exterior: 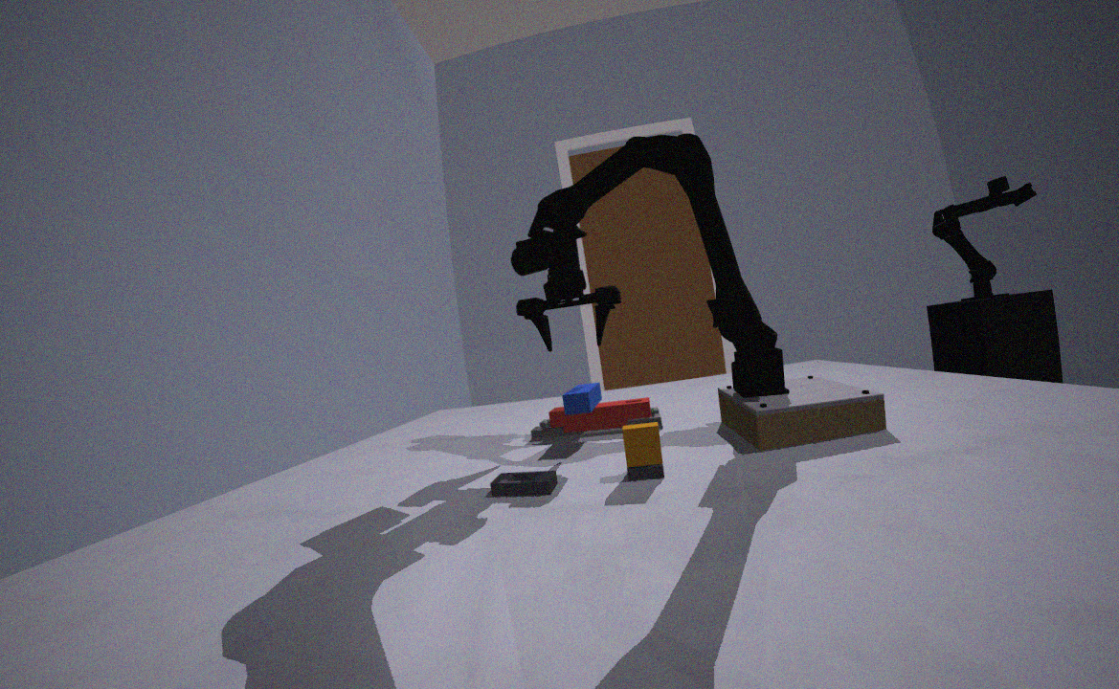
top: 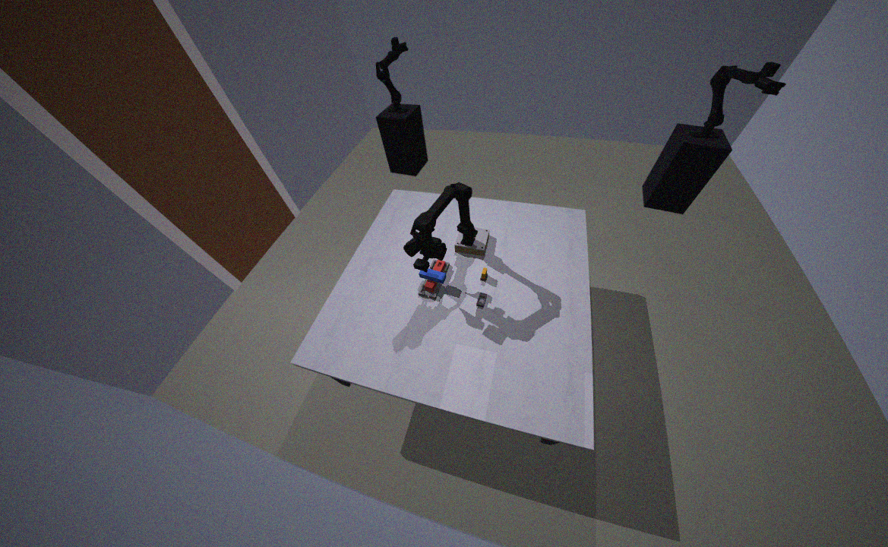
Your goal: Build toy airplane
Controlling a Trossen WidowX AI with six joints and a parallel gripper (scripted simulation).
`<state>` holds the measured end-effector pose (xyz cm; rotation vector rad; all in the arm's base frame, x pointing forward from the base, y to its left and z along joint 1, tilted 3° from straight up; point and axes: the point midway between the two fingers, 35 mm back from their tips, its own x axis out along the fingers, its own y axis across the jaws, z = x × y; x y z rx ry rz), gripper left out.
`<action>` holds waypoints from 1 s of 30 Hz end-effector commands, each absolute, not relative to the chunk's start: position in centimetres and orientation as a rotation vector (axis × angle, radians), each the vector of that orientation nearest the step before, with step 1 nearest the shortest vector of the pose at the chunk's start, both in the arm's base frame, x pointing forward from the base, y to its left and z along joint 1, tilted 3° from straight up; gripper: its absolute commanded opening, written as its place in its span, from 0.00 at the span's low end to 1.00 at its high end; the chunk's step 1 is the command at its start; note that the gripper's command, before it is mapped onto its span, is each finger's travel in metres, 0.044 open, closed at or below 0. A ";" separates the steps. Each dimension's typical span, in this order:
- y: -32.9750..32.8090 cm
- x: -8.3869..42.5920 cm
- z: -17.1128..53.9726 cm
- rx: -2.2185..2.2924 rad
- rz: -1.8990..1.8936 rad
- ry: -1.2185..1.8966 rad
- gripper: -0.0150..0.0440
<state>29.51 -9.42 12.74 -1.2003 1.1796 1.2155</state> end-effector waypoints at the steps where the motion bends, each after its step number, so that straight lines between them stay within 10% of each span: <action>1: -9.4 29.4 12.5 -1.180 1.225 1.196 1.00; 17: -9.4 29.6 12.7 -0.062 0.108 1.575 1.00; 30: -9.2 29.6 12.8 -0.013 0.059 1.577 1.00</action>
